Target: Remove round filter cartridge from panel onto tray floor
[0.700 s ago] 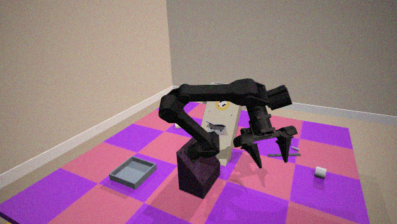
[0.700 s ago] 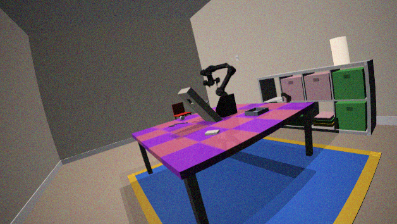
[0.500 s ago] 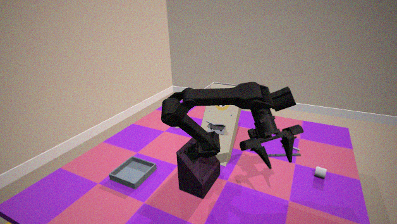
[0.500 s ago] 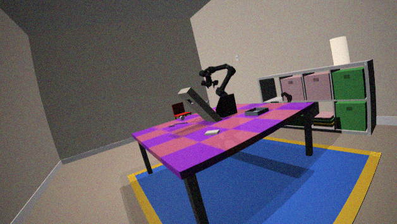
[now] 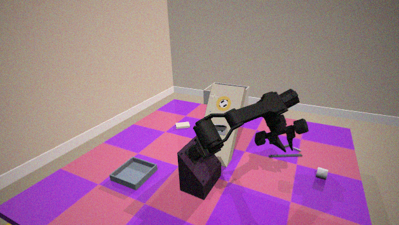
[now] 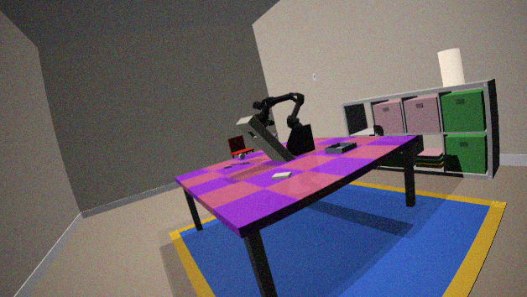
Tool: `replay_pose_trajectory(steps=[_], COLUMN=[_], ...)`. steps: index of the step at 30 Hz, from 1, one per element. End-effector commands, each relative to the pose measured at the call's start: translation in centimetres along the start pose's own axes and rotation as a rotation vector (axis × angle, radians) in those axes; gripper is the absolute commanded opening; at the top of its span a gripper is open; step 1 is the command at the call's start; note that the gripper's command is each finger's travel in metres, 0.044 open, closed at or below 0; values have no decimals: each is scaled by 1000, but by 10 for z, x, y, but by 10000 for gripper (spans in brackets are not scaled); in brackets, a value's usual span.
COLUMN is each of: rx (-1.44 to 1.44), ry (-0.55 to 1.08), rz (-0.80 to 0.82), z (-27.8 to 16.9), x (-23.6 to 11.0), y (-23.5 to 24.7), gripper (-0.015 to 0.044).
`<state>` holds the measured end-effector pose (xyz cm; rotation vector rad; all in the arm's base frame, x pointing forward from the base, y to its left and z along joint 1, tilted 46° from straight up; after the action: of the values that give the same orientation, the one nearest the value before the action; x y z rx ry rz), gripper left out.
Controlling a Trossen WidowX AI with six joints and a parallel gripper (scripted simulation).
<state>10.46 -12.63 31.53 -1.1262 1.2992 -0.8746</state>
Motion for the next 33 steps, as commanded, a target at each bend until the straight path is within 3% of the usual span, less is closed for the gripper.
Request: replay_pose_trajectory(steps=[1, 16, 28, 33], rx=[204, 740, 1093, 1110], ry=[-157, -510, -647, -649], rz=[45, 341, 742, 768], z=[62, 168, 172, 170], x=[-4, -88, -180, -185], y=[27, 128, 233, 239], gripper=[100, 100, 100, 100])
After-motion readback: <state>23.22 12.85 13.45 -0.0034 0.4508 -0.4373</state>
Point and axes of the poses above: the point midway between the two fingers, 35 mm back from their tips, its own x axis out along the fingers, its own y axis across the jaws, z = x × y, the point moved 5 cm from there along -x, back along the fingers, and after that the axes turned 2 degrees about x, right-handed, at the moved point
